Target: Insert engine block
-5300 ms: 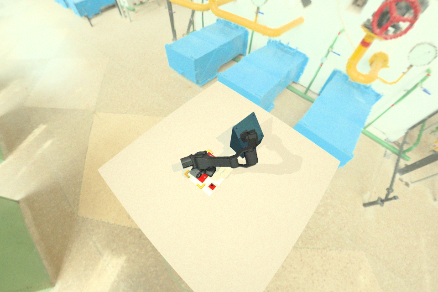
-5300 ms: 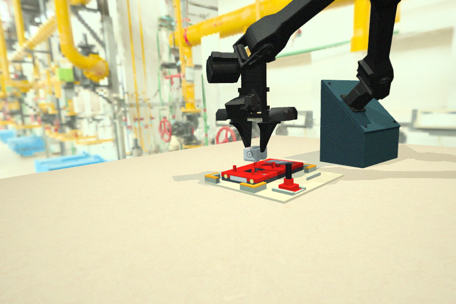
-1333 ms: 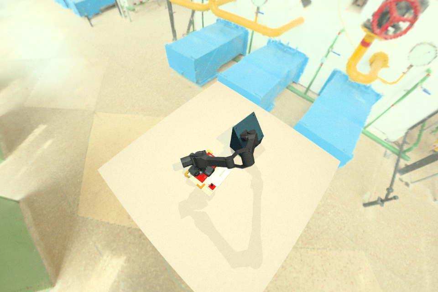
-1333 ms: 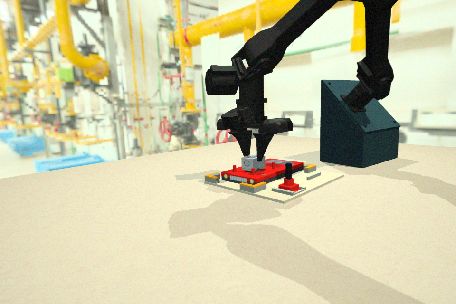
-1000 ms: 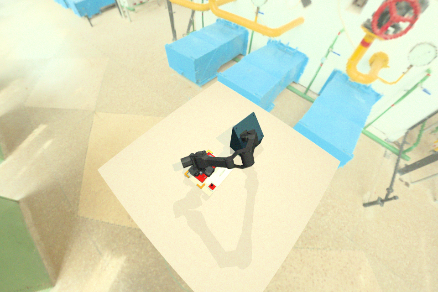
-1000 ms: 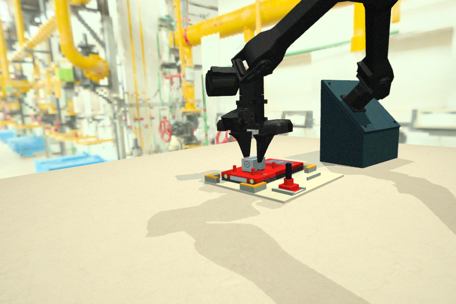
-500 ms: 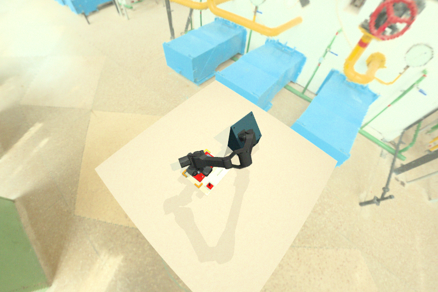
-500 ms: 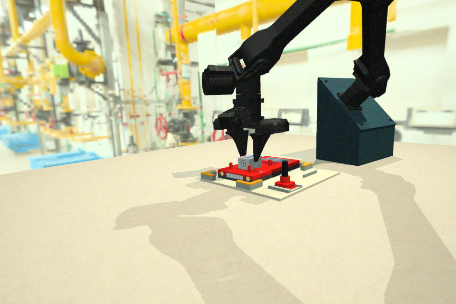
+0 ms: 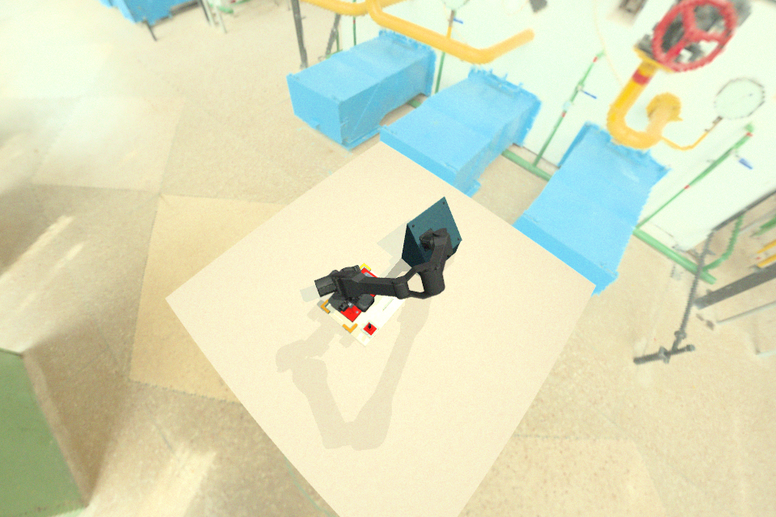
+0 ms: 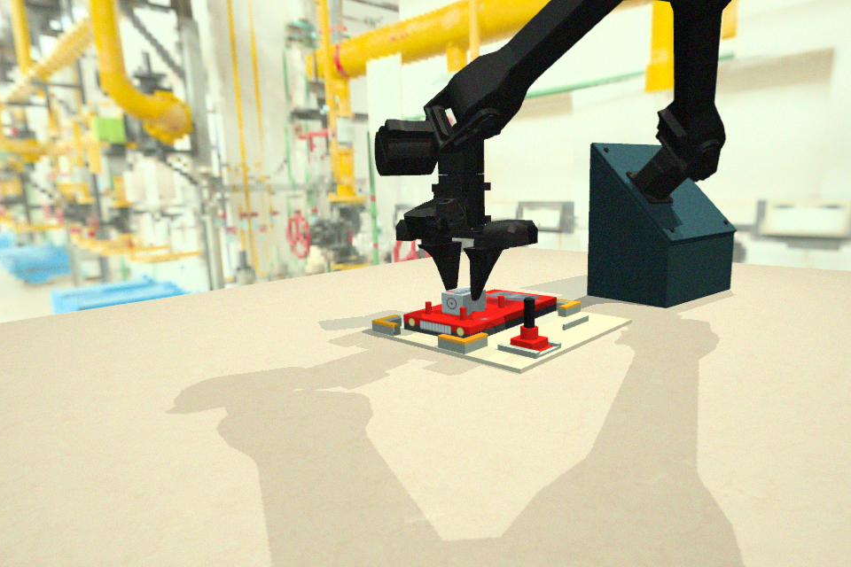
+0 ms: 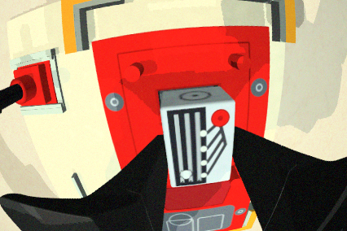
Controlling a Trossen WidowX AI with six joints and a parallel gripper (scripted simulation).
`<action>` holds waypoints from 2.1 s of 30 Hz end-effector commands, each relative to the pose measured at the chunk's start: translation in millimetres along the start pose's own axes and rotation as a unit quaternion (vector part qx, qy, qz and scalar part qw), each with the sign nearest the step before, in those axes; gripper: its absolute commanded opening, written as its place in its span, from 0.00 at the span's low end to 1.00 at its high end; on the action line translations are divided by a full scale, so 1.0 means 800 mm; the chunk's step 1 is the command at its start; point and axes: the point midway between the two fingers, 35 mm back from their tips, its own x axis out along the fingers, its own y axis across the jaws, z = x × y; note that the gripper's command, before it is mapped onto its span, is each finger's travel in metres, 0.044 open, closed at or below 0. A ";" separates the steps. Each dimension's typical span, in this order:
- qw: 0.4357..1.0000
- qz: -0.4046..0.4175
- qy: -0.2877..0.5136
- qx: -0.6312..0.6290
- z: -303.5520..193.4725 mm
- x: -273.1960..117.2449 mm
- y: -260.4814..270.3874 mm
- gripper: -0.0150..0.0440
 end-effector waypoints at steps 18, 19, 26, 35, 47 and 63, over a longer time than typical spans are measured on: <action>1.000 0.001 0.001 -0.005 0.000 -0.013 0.001 0.52; 1.000 0.001 0.001 -0.005 0.000 -0.013 0.001 0.52; 1.000 0.001 0.001 -0.003 0.000 -0.013 0.001 0.52; 1.000 0.001 0.001 0.002 0.000 -0.009 0.001 0.52; 1.000 0.001 0.001 0.001 0.000 -0.005 0.001 0.52; 1.000 0.001 0.001 0.002 0.000 0.000 0.001 0.52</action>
